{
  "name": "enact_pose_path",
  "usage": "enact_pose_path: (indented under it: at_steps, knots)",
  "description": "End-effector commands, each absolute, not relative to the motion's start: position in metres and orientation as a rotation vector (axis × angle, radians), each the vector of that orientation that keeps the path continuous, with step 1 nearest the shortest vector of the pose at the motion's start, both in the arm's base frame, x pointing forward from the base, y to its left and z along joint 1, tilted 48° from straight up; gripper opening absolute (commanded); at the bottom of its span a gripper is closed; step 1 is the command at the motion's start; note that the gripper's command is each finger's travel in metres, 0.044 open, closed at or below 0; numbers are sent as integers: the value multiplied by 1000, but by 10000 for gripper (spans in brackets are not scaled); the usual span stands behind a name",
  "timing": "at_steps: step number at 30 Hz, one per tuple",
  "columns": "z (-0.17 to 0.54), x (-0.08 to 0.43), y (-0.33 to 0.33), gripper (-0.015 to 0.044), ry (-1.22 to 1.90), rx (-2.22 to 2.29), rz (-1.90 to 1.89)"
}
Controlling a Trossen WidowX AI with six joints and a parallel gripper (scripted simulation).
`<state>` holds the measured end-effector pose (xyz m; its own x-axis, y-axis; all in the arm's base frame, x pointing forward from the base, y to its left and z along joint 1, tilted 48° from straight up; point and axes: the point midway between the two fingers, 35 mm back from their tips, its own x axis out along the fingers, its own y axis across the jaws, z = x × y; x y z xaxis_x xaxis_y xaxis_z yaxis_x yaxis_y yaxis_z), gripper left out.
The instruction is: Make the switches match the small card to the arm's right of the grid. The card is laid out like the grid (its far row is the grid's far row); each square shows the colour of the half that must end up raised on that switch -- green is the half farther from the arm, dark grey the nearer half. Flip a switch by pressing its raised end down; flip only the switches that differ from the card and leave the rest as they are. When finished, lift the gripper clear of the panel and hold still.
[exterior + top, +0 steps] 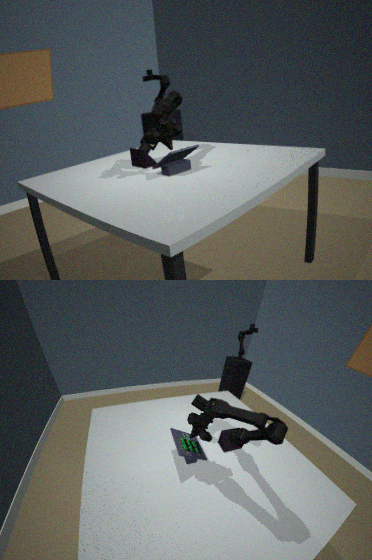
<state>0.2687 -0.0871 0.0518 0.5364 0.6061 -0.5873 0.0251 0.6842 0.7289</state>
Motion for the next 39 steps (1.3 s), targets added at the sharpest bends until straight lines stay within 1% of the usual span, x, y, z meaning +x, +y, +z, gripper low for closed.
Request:
enact_pose_path:
  at_steps: [1,11,39]
  knots:
    - [48,270,-83,0,958,768,389]
    - [40,278,-75,0,958,768,389]
    - [40,279,-75,0,958,768,389]
